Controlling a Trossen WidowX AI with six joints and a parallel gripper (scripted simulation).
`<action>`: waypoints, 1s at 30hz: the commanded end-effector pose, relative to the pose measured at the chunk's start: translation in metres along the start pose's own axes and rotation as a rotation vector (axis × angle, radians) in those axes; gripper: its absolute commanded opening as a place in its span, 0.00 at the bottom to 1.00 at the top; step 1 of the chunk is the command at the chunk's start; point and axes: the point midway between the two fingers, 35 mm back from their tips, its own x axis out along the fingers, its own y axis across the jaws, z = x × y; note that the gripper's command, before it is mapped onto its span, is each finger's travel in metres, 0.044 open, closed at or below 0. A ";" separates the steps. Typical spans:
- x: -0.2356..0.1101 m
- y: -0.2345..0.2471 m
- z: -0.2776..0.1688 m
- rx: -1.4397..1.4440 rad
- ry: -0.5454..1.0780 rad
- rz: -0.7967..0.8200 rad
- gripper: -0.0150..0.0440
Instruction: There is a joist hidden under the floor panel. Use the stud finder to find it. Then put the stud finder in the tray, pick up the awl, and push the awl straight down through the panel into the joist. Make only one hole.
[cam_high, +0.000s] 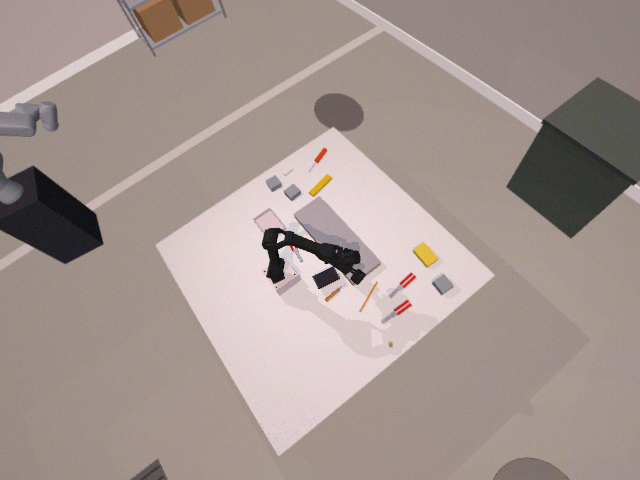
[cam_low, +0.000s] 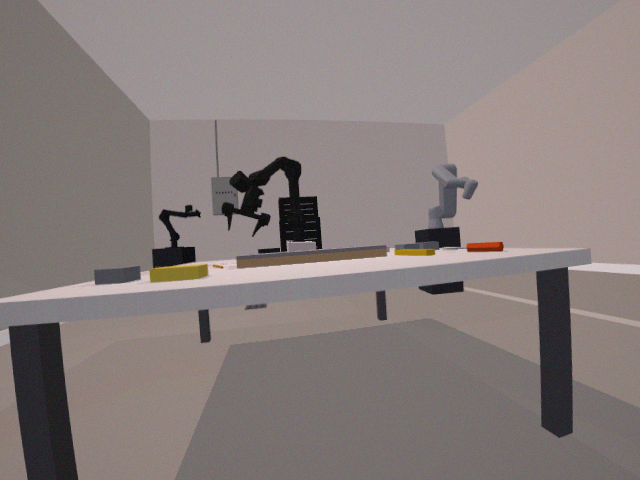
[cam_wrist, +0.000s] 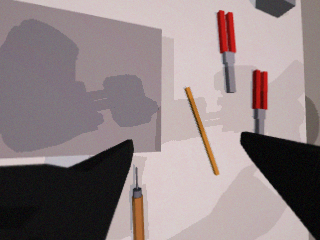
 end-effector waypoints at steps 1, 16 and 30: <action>-0.008 0.054 -0.047 0.156 0.192 0.157 1.00; -0.033 0.109 -0.094 0.318 0.427 0.295 1.00; -0.022 0.111 -0.088 0.318 0.426 0.295 1.00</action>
